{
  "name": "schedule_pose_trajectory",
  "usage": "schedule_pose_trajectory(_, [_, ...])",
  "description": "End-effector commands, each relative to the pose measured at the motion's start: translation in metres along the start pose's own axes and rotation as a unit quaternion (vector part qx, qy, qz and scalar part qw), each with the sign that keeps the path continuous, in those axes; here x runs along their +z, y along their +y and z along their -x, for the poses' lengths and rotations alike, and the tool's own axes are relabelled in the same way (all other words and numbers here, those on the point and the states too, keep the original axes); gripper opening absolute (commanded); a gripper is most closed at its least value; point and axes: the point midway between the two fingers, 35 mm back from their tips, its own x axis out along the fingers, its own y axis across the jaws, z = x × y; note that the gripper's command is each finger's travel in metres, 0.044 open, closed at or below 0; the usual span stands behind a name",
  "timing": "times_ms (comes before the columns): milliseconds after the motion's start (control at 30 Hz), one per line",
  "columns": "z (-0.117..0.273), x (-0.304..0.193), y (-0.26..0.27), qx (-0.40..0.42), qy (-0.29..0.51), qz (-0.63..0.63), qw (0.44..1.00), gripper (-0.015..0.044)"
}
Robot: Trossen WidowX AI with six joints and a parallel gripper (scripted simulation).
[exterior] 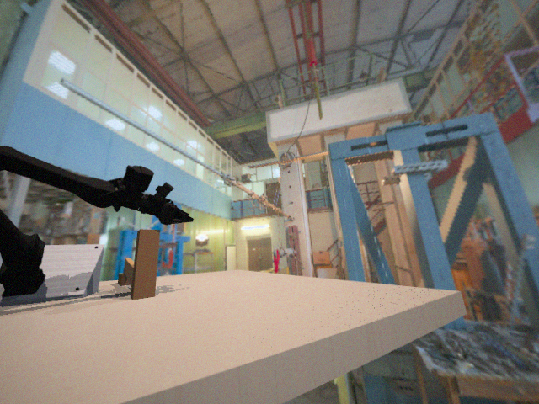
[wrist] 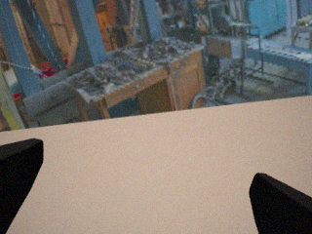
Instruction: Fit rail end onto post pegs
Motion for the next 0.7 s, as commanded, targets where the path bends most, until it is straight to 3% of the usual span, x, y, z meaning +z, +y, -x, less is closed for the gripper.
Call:
schedule_pose_trajectory(0, [-0.009,-0.039,0.039,0.051,0.114,0.134,0.983,0.044])
schedule_pose_trajectory(167, [-0.005,-0.094,0.064,0.119,0.254,0.29,0.915,0.044])
schedule_pose_trajectory(367, [0.028,-0.153,0.076,0.233,0.409,0.5,0.727,0.044])
schedule_pose_trajectory(533, [0.059,-0.172,0.069,0.325,0.481,0.633,0.512,0.044])
schedule_pose_trajectory(667, [0.072,-0.173,0.062,0.355,0.501,0.661,0.431,0.044])
